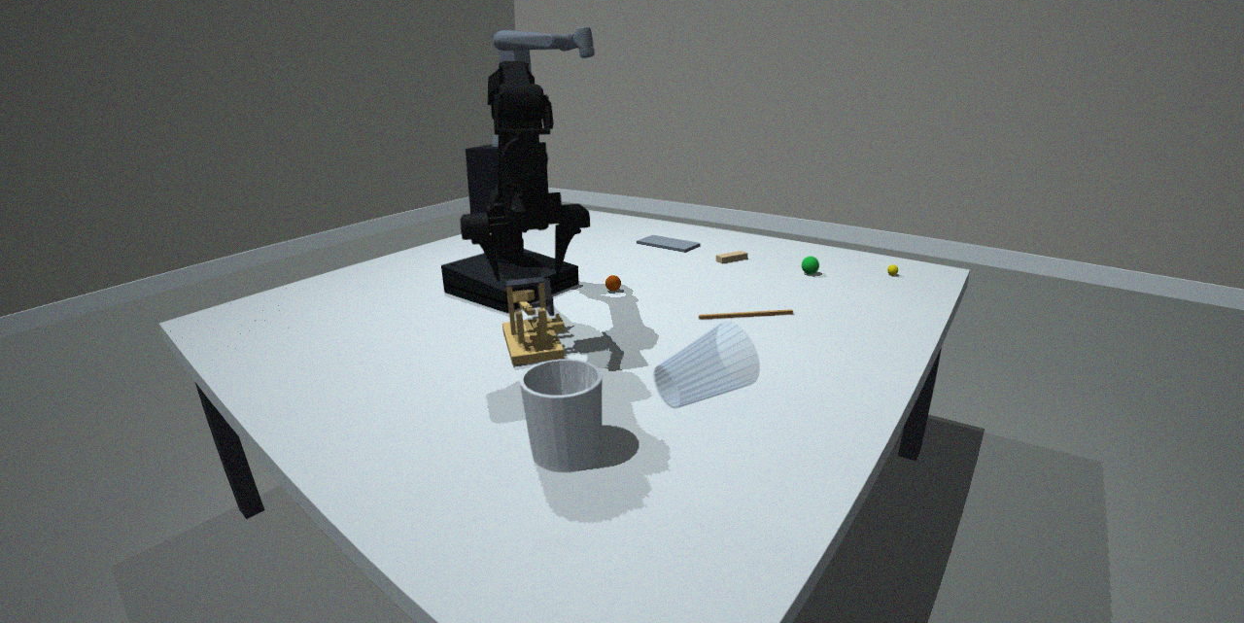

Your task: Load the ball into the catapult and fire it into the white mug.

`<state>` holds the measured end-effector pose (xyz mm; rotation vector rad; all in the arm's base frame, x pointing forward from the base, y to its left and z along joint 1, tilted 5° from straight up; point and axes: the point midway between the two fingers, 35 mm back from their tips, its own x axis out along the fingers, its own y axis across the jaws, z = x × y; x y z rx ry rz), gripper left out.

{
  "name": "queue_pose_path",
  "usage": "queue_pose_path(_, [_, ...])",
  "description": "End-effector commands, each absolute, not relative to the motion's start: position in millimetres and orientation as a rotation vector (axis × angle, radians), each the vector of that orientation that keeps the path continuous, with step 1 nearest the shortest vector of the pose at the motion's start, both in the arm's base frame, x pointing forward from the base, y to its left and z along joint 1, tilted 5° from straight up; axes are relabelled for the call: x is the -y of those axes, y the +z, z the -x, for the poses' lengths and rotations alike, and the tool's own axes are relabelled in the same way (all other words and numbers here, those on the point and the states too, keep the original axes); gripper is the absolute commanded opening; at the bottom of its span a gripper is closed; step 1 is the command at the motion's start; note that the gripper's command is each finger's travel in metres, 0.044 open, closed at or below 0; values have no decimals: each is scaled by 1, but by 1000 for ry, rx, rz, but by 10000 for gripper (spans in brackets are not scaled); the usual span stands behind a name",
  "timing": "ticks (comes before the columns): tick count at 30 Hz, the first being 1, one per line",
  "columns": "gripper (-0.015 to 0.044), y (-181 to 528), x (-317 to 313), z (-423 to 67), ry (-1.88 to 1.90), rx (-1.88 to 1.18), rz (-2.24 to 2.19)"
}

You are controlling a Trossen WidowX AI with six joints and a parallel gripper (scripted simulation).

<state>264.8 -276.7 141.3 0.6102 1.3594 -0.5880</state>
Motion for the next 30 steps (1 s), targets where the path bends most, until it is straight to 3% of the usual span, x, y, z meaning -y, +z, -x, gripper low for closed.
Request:
queue_pose_path(1, [440, 141, 277, -265, -588, -1359, -610])
queue_pose_path(30, [440, 79, 273, -268, -582, -1375, -619])
